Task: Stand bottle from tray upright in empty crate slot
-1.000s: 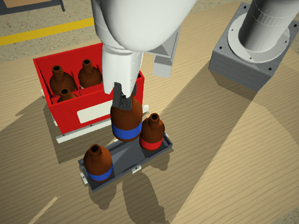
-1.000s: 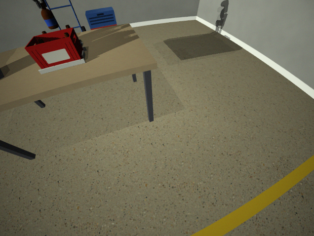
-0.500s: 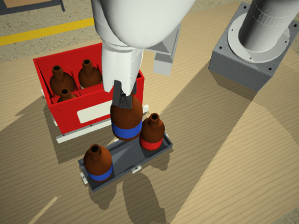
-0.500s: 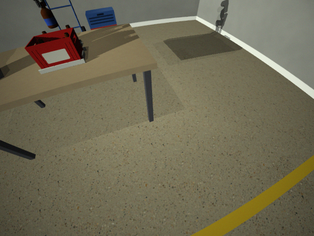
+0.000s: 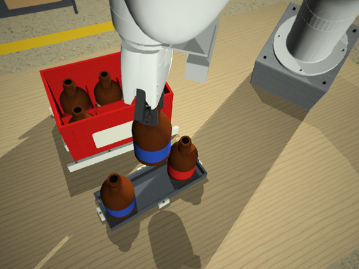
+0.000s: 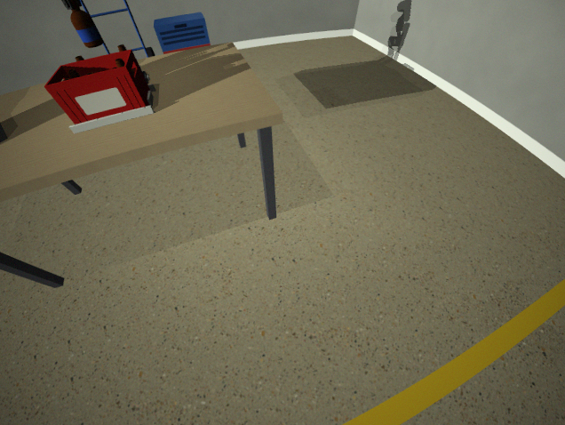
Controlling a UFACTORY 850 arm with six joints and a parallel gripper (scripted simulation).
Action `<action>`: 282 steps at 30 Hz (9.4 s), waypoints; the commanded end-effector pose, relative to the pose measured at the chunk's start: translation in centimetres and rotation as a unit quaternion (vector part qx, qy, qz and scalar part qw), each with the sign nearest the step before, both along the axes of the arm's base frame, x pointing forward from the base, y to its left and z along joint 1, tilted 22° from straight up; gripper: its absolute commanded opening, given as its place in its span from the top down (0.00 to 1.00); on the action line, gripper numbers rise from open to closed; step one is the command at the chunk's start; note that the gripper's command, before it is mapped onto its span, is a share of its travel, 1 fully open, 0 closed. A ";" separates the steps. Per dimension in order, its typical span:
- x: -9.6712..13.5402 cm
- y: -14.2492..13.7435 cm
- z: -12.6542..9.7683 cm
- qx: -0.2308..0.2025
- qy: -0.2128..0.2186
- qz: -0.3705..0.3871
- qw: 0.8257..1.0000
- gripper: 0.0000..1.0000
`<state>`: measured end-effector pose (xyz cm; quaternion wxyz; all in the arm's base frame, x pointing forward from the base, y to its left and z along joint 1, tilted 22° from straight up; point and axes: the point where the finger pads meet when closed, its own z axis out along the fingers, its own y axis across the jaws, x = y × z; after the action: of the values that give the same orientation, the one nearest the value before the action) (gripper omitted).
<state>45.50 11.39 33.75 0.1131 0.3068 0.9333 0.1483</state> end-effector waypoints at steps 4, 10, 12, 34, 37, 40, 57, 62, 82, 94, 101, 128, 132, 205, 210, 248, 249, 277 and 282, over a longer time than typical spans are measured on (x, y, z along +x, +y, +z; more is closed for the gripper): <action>0.0 -0.1 0.4 0.000 -0.001 0.000 1.000 1.00; 0.0 -0.1 0.4 0.000 -0.001 0.000 1.000 1.00; 0.0 -0.1 0.4 0.000 -0.001 0.000 1.000 1.00; 0.0 -0.2 0.3 0.000 -0.001 0.000 1.000 1.00; 0.0 -0.3 0.3 0.000 -0.001 0.000 1.000 1.00; 0.0 -0.4 0.3 0.000 -0.001 0.000 1.000 1.00; 0.3 -1.6 0.1 0.000 -0.001 0.000 1.000 1.00; 0.3 -2.0 0.1 0.000 -0.001 0.000 1.000 1.00; 0.9 -5.0 -0.4 0.000 -0.001 0.000 1.000 1.00; 1.3 -7.1 -0.8 0.000 -0.001 0.000 1.000 1.00; 1.6 -8.7 -1.0 0.000 -0.001 0.000 1.000 1.00; 2.6 -14.0 -1.9 0.000 -0.001 0.000 1.000 1.00; 2.8 -14.8 -2.0 0.000 -0.001 0.000 1.000 1.00; 3.6 -18.0 -3.0 0.000 -0.001 0.000 1.000 1.00; 3.7 -17.9 -3.4 0.000 -0.001 0.000 1.000 1.00; 4.6 -17.3 -6.1 0.000 -0.001 0.000 1.000 1.00; 4.6 -17.3 -6.1 0.000 -0.001 0.000 1.000 1.00; 4.7 -17.2 -6.4 0.000 -0.001 0.000 1.000 1.00; 4.8 -17.2 -6.6 0.000 -0.001 0.000 1.000 1.00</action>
<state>50.15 -5.80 27.21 0.1129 0.3068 0.9333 0.1486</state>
